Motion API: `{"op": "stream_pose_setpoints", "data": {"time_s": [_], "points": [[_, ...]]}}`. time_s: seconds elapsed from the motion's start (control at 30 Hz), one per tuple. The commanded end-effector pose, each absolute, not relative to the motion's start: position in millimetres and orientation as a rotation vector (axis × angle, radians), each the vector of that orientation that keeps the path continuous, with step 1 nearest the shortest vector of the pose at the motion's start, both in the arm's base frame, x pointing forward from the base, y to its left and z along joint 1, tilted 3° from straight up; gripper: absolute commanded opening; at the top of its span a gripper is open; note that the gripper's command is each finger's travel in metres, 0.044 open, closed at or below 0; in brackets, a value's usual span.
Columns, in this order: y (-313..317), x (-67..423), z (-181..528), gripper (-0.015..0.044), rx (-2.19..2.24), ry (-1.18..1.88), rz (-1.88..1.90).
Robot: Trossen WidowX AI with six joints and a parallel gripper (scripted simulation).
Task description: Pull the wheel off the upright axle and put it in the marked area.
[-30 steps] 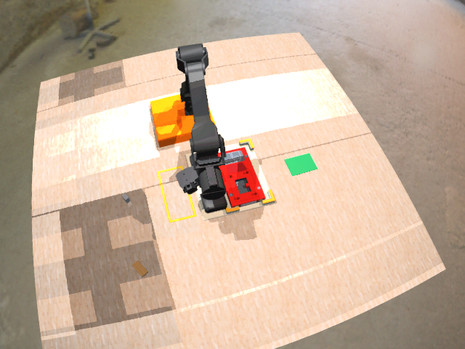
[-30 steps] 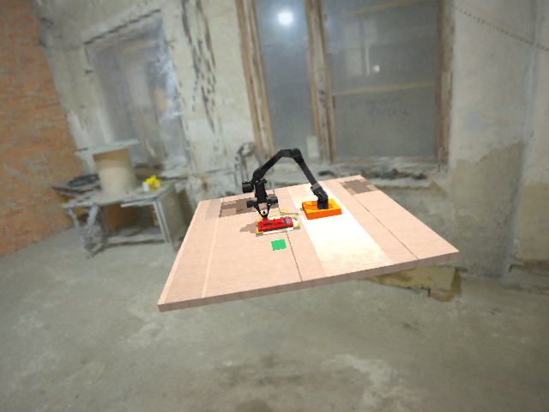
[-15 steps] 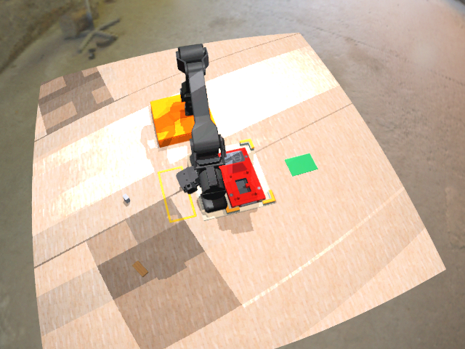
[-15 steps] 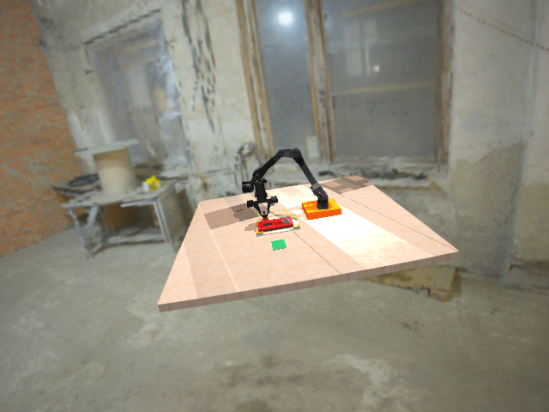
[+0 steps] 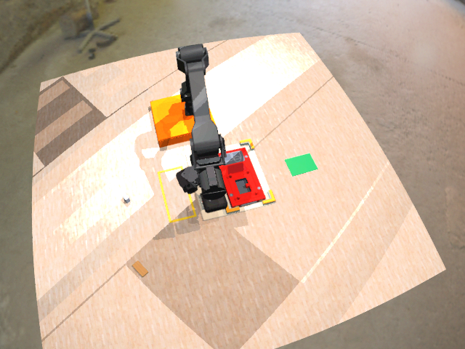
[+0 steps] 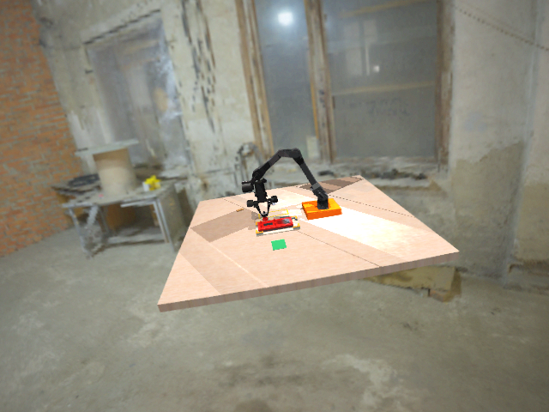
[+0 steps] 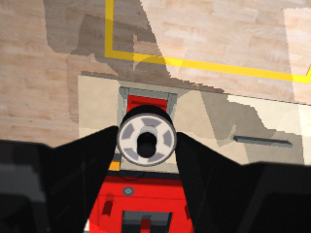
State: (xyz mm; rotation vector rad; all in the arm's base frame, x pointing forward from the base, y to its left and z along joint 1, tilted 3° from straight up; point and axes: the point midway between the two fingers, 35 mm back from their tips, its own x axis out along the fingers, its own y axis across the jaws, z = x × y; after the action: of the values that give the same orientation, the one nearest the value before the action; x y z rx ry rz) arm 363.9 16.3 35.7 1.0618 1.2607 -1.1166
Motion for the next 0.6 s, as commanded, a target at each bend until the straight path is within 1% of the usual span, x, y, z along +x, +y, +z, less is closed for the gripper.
{"op": "stream_pose_setpoints", "data": {"time_s": [0.0,0.57], "points": [[16.7,365.1,41.5,0.0000,1.066,1.255,-1.110],[16.9,365.2,47.1,0.0000,1.066,1.255,-1.109]]}}
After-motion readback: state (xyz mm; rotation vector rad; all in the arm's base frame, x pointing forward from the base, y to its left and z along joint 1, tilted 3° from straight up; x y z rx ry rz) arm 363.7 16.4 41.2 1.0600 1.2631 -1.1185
